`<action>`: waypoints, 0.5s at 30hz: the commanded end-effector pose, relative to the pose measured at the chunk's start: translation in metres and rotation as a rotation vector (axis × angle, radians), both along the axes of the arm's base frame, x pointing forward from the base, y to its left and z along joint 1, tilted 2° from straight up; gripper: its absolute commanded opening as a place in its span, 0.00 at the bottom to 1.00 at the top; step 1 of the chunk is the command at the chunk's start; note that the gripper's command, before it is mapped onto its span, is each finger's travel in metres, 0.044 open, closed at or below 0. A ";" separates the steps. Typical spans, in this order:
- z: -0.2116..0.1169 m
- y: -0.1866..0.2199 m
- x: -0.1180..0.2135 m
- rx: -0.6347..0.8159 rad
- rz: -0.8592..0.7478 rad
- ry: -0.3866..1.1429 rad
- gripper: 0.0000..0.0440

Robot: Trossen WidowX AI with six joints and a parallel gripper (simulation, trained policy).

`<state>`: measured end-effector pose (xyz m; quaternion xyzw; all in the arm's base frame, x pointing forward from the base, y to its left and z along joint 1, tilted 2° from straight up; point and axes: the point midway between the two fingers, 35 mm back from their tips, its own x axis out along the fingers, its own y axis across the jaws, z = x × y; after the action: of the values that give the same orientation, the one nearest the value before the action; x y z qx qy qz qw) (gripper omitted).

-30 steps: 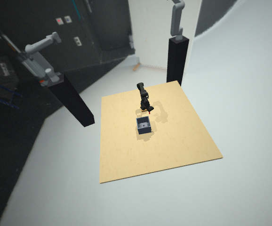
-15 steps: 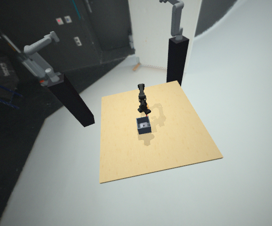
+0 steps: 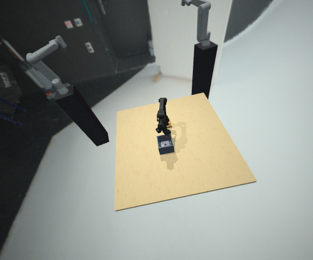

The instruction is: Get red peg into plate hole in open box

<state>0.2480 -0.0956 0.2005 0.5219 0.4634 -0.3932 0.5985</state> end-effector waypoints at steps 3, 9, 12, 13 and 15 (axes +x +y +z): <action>-0.011 -0.013 0.005 0.000 -0.002 0.015 0.00; -0.025 -0.023 0.011 0.006 0.004 0.031 0.00; -0.032 -0.027 0.014 0.011 0.012 0.035 0.00; -0.034 -0.028 0.015 0.013 0.016 0.036 0.00; -0.039 -0.029 0.018 0.016 0.023 0.037 0.00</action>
<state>0.2643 -0.1238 0.1696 0.5141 0.4763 -0.3955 0.5937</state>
